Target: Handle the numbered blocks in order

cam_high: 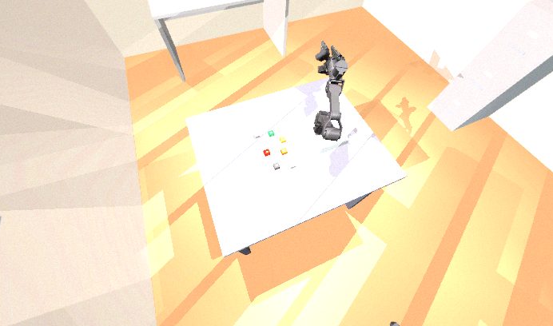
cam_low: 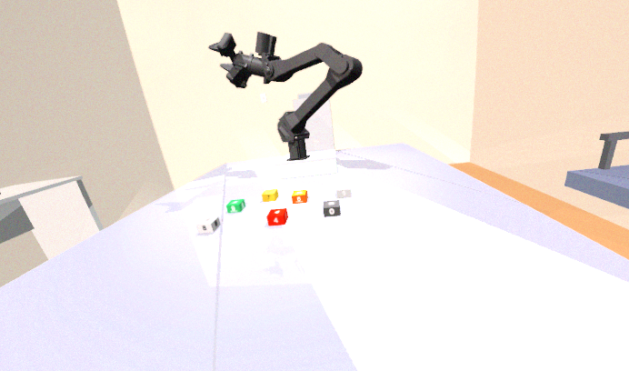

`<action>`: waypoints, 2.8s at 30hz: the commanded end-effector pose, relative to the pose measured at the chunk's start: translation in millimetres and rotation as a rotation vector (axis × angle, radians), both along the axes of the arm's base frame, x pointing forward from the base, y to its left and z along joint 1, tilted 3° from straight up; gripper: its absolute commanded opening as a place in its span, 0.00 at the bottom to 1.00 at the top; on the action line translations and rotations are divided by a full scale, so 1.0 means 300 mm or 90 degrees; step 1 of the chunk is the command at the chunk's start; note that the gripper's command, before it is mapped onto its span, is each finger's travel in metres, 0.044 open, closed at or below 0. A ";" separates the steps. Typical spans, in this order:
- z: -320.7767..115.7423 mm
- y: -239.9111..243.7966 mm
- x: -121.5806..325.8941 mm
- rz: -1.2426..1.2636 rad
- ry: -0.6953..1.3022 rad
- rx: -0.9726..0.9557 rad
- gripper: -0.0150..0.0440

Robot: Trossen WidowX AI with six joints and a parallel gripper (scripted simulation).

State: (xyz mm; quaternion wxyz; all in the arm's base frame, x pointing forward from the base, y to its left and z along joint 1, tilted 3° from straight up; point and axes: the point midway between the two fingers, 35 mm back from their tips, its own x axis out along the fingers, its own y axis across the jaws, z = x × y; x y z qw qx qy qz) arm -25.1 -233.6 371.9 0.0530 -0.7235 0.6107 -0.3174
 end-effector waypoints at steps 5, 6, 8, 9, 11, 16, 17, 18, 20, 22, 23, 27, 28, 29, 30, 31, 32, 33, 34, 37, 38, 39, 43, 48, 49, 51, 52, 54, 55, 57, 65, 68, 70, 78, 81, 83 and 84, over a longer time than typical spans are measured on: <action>-0.075 -0.111 0.097 0.125 -0.162 0.135 0.93; -0.100 -0.138 0.132 0.156 -0.206 0.177 0.93; -0.153 -0.182 0.210 0.209 -0.288 0.267 0.93; -0.181 -0.198 0.252 0.231 -0.326 0.314 0.93; -0.240 -0.221 0.341 0.266 -0.398 0.412 0.93; -0.397 -0.206 0.578 0.293 -0.539 0.667 0.93; -0.428 -0.191 0.624 0.287 -0.560 0.718 0.93; -0.460 -0.172 0.669 0.277 -0.579 0.769 0.93; -0.522 -0.123 0.755 0.245 -0.608 0.867 0.93; -0.583 -0.062 0.832 0.198 -0.626 0.957 0.93; -0.612 -0.026 0.867 0.169 -0.631 0.999 0.93; -0.720 0.137 0.978 0.025 -0.624 1.135 0.93; -0.744 0.182 0.998 -0.017 -0.617 1.159 0.93; -0.767 0.228 1.015 -0.061 -0.607 1.179 0.93; -0.788 0.275 1.029 -0.105 -0.595 1.194 0.93; -0.809 0.322 1.040 -0.149 -0.581 1.205 0.93; -0.828 0.370 1.047 -0.194 -0.566 1.210 0.93; -0.845 0.417 1.052 -0.238 -0.549 1.211 0.93; -0.861 0.464 1.053 -0.281 -0.532 1.207 0.93; -0.892 0.569 1.048 -0.373 -0.490 1.179 0.93; -0.894 0.577 1.047 -0.379 -0.487 1.177 0.93; -0.894 0.577 1.047 -0.379 -0.487 1.177 0.93; -0.894 0.577 1.047 -0.379 -0.487 1.177 0.93; -0.894 0.577 1.047 -0.379 -0.487 1.177 0.93; -0.894 0.577 1.047 -0.379 -0.487 1.177 0.93; -0.894 0.577 1.047 -0.379 -0.487 1.177 0.93; -0.894 0.577 1.047 -0.379 -0.487 1.177 0.93; -0.894 0.577 1.047 -0.379 -0.487 1.177 0.93; -0.894 0.577 1.047 -0.379 -0.487 1.177 0.93; -0.894 0.577 1.047 -0.379 -0.487 1.177 0.93; -0.890 0.697 0.937 -0.381 -0.486 1.178 0.93; -0.894 0.738 0.889 -0.382 -0.485 1.178 0.93; -0.894 0.738 0.889 -0.382 -0.485 1.178 0.93; -0.894 0.738 0.889 -0.382 -0.485 1.178 0.93; -0.894 0.738 0.889 -0.382 -0.485 1.178 0.93; -0.894 0.738 0.889 -0.382 -0.485 1.178 0.93; -0.894 0.738 0.889 -0.382 -0.485 1.178 0.93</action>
